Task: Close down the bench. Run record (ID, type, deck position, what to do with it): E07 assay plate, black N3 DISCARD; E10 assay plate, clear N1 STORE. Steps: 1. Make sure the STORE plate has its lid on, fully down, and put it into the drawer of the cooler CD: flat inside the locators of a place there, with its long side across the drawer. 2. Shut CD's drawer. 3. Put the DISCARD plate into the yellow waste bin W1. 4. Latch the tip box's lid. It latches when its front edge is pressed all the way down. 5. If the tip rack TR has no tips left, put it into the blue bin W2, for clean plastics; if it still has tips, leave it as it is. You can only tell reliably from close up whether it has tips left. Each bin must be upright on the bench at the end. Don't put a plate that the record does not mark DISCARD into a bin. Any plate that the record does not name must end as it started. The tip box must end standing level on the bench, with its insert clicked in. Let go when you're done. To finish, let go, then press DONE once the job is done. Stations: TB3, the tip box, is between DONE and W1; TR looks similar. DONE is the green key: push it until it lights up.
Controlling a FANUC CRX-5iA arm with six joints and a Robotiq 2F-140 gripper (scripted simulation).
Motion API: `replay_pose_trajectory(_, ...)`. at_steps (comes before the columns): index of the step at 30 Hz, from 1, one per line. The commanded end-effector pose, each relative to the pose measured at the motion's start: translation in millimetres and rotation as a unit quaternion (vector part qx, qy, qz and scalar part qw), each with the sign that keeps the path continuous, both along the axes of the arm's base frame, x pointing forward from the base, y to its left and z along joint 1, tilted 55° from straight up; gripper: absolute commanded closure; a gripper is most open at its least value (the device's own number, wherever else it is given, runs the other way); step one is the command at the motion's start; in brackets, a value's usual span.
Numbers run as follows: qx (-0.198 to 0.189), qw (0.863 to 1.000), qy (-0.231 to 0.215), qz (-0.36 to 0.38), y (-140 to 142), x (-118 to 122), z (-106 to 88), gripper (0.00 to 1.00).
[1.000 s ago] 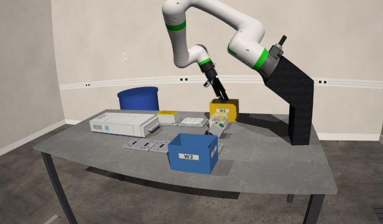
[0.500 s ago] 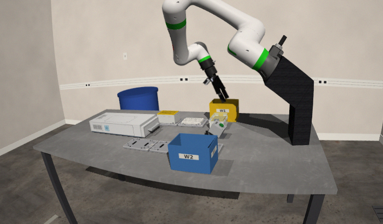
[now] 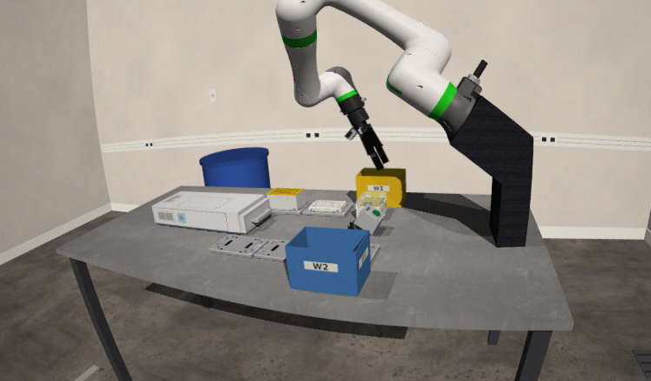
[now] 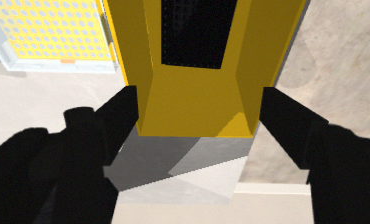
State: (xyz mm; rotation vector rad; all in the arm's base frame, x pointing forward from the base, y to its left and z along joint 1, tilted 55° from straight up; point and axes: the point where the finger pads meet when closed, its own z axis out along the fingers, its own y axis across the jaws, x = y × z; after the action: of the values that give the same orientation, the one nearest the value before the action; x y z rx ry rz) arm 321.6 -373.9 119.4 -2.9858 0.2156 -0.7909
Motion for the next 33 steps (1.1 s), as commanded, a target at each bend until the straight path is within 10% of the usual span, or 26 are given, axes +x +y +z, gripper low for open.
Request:
replay_pose_trajectory(1, 0.000, 1.000, 0.000, 0.000, -0.3, -2.5, 2.1, 0.30)
replay_pose_trajectory(33, 0.000, 1.000, 0.000, -0.001, 21.4, 50.3, 84.2, 0.30)
